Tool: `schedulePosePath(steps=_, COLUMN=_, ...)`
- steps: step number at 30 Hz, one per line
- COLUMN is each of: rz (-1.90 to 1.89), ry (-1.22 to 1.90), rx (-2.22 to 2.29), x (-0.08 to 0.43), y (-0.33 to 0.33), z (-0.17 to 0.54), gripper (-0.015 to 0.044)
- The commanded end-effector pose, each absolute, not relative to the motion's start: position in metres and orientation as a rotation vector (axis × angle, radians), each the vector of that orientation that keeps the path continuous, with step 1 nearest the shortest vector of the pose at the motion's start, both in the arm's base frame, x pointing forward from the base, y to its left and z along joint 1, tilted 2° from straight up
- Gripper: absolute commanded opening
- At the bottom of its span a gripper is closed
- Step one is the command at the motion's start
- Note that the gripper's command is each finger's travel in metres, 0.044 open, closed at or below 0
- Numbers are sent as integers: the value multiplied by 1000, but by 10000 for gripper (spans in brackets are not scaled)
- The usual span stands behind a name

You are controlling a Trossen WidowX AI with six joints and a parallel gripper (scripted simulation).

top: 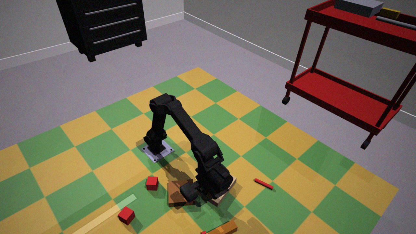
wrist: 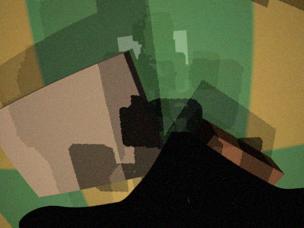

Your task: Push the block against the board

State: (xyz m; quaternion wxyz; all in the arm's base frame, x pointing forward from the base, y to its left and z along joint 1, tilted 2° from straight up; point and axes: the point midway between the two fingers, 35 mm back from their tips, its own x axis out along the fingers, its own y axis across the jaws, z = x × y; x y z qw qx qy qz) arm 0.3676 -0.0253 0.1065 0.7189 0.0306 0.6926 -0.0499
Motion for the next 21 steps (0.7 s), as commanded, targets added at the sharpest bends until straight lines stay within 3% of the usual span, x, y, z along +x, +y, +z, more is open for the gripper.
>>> schedulePosePath(steps=1, rz=-9, ry=1539, rx=-38, x=332, y=10, z=105, gripper=0)
schedulePosePath(steps=7, rz=131, ry=1546, rx=-179, x=275, y=48, z=95, gripper=0)
schedulePosePath(steps=21, rz=135, ry=1546, rx=-184, x=274, y=47, z=39, gripper=0)
